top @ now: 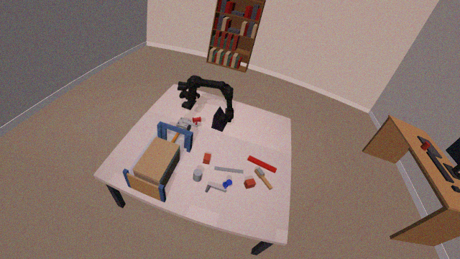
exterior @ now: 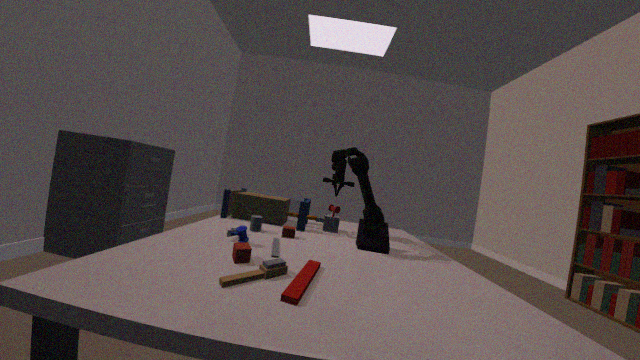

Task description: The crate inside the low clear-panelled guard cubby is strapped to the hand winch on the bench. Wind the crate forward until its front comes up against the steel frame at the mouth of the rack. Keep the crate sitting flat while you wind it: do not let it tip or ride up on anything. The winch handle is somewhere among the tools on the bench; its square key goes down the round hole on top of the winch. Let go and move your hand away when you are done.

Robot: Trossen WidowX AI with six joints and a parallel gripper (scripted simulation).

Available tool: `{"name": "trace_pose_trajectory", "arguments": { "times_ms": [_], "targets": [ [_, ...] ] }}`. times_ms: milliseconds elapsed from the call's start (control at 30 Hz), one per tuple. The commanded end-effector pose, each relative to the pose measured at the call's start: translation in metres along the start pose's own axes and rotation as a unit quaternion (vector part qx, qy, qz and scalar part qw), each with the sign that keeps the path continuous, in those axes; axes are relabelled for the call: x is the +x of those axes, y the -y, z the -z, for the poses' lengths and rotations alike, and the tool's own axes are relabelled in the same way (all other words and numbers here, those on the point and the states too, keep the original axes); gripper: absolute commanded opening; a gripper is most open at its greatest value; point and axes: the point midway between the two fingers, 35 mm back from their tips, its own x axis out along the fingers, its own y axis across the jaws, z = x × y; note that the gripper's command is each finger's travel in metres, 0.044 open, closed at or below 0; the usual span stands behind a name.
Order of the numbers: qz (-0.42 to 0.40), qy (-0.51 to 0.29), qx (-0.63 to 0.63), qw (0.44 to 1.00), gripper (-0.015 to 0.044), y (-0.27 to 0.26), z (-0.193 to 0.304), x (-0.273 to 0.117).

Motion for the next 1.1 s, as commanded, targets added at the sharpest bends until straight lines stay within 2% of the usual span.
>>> {"name": "trace_pose_trajectory", "arguments": {
  "times_ms": [0,233,467,700,800,1067],
  "targets": [
    [0.0,-0.001,0.001,1.0,0.0,0.0,0.0,0.0],
    [0.0,-0.001,0.001,1.0,0.0,0.0,0.0,0.0],
    [-0.039,0.072,-0.134,0.988,0.0184,-0.003,0.022,0.002],
    [-0.067,0.17,-0.304,0.935,0.0367,-0.002,0.053,0.013],
    [-0.07,0.191,-0.339,0.919,0.044,-0.001,0.059,0.016],
    [-0.07,0.191,-0.339,0.919,0.044,-0.001,0.059,0.017]
  ]
}}
